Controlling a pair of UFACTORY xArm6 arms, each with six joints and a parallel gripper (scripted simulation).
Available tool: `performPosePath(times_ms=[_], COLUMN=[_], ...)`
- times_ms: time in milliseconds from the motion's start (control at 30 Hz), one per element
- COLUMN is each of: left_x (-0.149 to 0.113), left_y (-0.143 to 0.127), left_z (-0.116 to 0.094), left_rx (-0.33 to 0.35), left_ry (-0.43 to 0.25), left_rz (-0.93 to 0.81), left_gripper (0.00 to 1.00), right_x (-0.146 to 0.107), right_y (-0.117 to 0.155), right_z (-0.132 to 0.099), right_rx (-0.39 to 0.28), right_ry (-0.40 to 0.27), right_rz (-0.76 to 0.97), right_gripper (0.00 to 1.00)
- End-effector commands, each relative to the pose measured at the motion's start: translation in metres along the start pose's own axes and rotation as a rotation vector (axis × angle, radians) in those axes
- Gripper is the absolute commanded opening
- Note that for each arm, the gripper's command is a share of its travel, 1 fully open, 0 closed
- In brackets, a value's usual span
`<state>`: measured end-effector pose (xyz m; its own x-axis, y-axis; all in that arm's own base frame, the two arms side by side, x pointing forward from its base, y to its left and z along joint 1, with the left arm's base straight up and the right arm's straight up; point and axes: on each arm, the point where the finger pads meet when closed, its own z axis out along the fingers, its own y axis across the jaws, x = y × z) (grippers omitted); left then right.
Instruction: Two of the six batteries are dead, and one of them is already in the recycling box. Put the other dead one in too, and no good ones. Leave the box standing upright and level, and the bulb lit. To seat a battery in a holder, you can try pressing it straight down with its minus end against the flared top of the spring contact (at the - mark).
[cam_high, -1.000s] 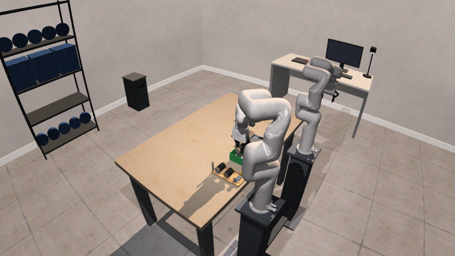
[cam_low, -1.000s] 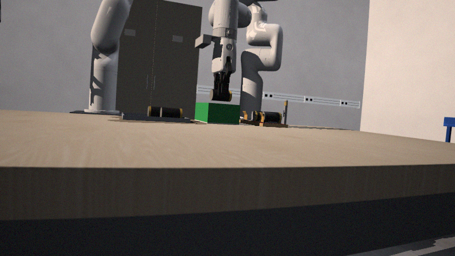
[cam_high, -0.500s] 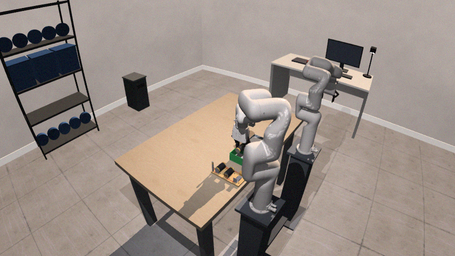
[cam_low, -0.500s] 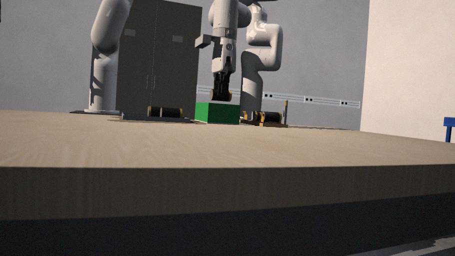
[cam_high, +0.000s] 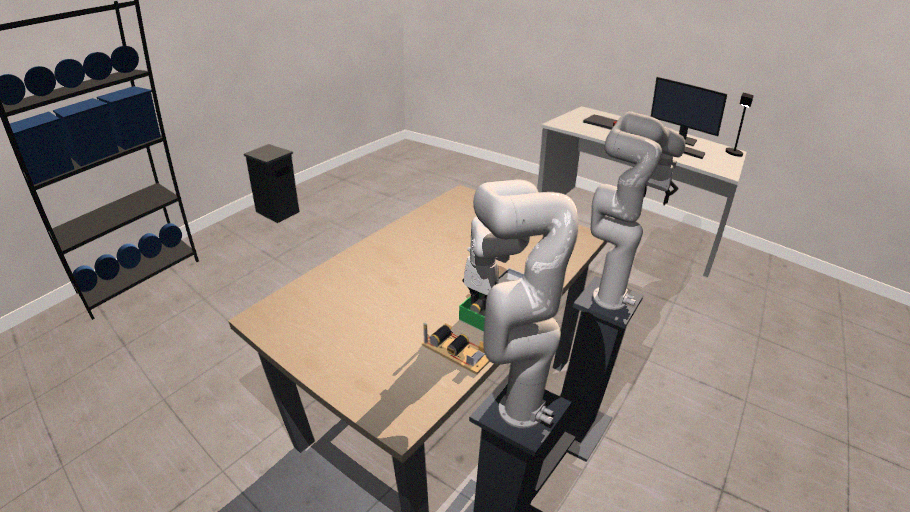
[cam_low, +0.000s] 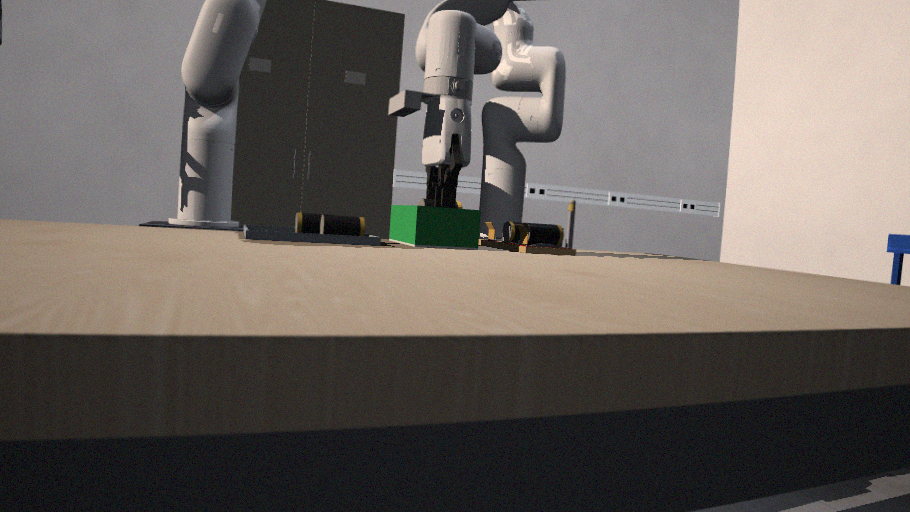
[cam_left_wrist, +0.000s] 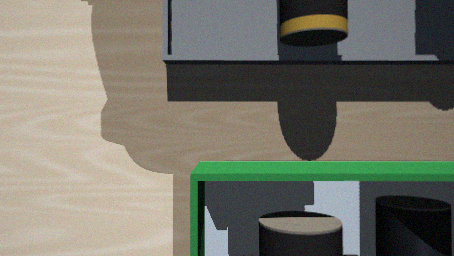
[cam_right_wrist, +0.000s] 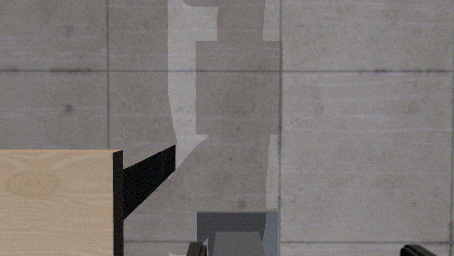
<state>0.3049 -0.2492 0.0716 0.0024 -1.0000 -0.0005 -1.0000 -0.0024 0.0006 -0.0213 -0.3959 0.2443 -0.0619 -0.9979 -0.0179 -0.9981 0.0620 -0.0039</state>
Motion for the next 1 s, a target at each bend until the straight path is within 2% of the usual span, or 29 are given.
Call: performPosePath(times_ms=[0,267,733,767,967], left_x=[0.005,0.006,0.006,0.006,0.006], left_y=[-0.004,-0.004,-0.004,-0.004,-0.004], left_z=[0.013,0.028,0.029,0.029,0.029], left_rx=[0.012,0.012,0.012,0.012,0.012], left_ry=[0.013,0.013,0.013,0.013,0.013], left_rz=[-0.004,-0.004,-0.004,-0.004,-0.004], left_gripper=[0.28,0.28,0.28,0.51,0.51], right_x=[0.003,0.003,0.003,0.003,0.003], right_y=[0.0,0.0,0.0,0.0,0.0], right_z=[-0.006,-0.006,-0.006,-0.006,-0.006], right_rx=[-0.004,-0.004,-0.004,-0.004,-0.004], right_ry=[0.018,0.018,0.018,0.018,0.018], right_rz=[-0.009,-0.009,-0.009,-0.009,-0.009], right_gripper=[1.0,1.0,1.0,1.0,1.0])
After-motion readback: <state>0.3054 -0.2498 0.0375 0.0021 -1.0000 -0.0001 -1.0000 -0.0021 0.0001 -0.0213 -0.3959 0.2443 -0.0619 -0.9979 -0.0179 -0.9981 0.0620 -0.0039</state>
